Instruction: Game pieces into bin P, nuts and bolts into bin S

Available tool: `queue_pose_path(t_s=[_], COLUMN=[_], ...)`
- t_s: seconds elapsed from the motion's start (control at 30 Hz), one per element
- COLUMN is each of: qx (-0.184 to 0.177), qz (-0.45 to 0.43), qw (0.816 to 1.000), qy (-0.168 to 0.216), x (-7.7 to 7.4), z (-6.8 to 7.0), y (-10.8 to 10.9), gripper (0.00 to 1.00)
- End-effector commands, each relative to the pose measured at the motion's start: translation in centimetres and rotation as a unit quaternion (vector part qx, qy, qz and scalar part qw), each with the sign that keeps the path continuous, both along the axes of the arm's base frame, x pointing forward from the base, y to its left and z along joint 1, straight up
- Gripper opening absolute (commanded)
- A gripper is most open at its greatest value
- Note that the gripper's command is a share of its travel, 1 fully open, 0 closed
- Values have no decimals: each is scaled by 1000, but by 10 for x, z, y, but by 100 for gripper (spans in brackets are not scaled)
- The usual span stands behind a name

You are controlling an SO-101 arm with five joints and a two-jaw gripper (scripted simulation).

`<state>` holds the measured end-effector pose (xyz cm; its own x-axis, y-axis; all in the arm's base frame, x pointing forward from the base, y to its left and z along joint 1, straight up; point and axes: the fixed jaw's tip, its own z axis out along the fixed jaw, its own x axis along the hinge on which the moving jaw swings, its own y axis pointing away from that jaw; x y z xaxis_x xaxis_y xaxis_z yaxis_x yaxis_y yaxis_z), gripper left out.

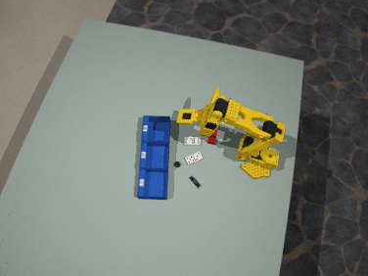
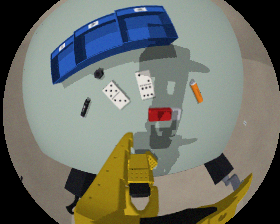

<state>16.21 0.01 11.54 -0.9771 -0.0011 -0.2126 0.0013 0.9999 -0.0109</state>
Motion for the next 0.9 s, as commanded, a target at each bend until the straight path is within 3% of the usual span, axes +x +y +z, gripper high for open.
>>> queue_pose_path(t_s=[0.0, 0.57, 0.87], qx=[-1, -24, -27], qz=[8, 64, 70], qw=[1000, 990, 988], qy=[-24, -122, -132], x=[8, 75, 82], z=[6, 18, 19], y=[1, 0, 0], gripper=[100, 100, 100])
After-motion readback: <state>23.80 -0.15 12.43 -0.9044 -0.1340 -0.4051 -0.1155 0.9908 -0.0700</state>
